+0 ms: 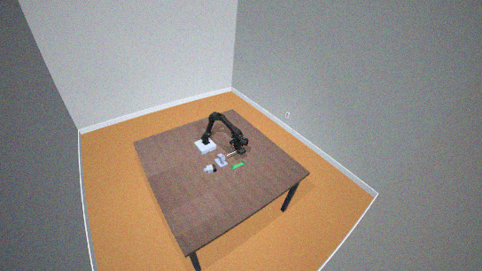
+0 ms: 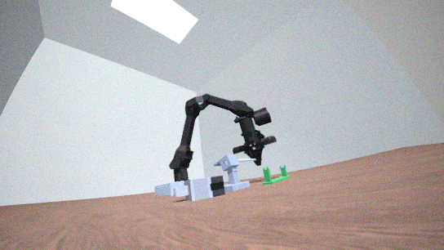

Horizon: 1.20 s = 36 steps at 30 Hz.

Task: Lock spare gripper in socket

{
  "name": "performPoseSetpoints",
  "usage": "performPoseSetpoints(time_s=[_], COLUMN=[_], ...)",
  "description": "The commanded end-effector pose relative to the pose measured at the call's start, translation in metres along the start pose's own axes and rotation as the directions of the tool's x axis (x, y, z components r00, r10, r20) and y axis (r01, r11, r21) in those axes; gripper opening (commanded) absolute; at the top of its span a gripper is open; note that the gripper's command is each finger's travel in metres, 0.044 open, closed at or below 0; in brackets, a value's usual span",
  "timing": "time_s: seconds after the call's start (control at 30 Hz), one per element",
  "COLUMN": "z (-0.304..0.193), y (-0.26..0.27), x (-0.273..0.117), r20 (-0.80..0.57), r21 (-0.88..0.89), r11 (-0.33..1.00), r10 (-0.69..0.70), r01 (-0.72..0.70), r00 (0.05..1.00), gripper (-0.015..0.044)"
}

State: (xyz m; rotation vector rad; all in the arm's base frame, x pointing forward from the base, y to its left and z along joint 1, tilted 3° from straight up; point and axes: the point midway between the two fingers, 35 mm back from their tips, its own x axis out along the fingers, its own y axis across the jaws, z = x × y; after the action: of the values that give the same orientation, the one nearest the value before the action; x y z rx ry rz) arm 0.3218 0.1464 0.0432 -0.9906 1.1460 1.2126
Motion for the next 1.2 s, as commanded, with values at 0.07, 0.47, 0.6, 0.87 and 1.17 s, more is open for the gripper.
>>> performPoseSetpoints(time_s=[0.07, 0.47, 0.6, 0.87, 1.17], z=[0.001, 0.004, 0.003, 0.008, 0.019], y=[0.0, 0.003, 0.003, -0.01, -0.036], x=[-0.005, -0.027, -0.021, -0.023, -0.026], r20=[-0.003, -0.008, -0.009, -0.008, -0.007], r21=[0.004, 0.002, 0.002, 0.012, 0.024], r11=[1.0, 1.0, 1.0, 1.0, 1.0], r10=[-0.001, 0.014, 0.017, 0.015, 0.01], r01=[0.001, -0.014, -0.017, -0.015, -0.01], r00=[1.0, 1.0, 1.0, 1.0, 1.0], gripper=[0.0, 0.0, 0.0, 0.0, 0.0])
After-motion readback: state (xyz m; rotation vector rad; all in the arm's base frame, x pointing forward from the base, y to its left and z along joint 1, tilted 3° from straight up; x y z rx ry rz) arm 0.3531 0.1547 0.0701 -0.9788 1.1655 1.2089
